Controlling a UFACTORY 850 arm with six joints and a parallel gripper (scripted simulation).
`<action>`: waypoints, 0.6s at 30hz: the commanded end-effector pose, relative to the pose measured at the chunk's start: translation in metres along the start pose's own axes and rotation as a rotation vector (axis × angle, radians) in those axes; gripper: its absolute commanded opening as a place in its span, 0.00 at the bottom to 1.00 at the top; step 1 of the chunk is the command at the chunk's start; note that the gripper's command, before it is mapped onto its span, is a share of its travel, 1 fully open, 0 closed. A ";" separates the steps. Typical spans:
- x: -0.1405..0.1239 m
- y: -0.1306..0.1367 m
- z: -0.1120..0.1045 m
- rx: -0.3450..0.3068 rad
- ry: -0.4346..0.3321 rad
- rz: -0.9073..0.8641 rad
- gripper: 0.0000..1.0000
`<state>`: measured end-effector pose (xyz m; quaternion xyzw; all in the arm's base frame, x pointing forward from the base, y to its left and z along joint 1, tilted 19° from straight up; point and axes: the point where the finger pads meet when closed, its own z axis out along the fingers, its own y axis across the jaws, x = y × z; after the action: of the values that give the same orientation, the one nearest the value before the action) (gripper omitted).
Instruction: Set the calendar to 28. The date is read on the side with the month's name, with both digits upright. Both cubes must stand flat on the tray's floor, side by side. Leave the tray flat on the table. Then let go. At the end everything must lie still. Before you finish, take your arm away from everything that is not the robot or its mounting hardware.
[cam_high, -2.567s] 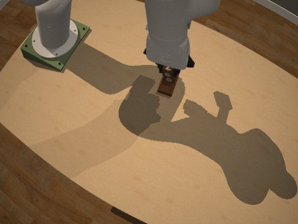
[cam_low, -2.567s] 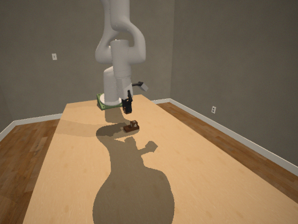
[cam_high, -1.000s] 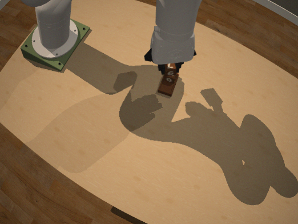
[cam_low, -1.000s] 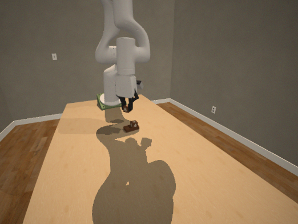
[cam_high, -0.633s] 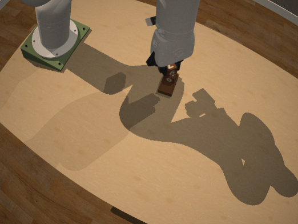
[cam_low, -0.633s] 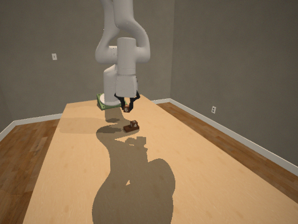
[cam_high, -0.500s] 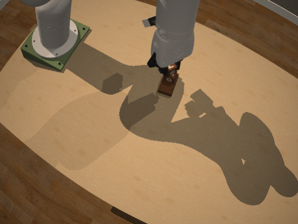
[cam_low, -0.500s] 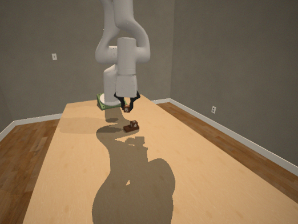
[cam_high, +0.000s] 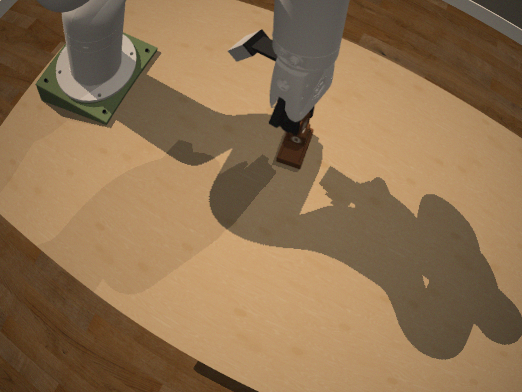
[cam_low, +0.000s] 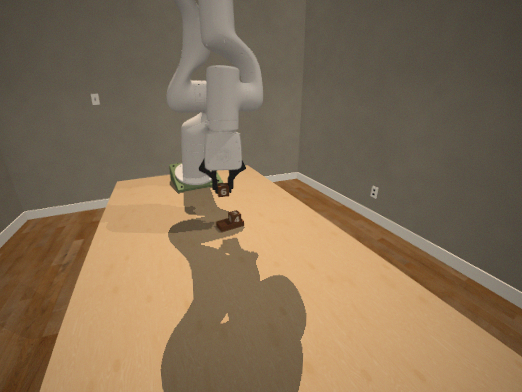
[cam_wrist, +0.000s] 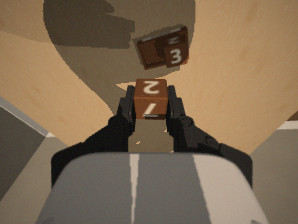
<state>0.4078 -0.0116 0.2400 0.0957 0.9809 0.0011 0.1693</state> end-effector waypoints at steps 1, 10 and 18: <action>-0.001 0.000 0.000 -0.043 0.010 -0.154 0.29; -0.001 0.000 -0.001 -0.044 0.005 -0.388 0.29; 0.000 0.000 -0.001 -0.045 0.000 -0.579 0.29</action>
<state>0.4076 -0.0112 0.2400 -0.1191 0.9780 -0.0389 0.1668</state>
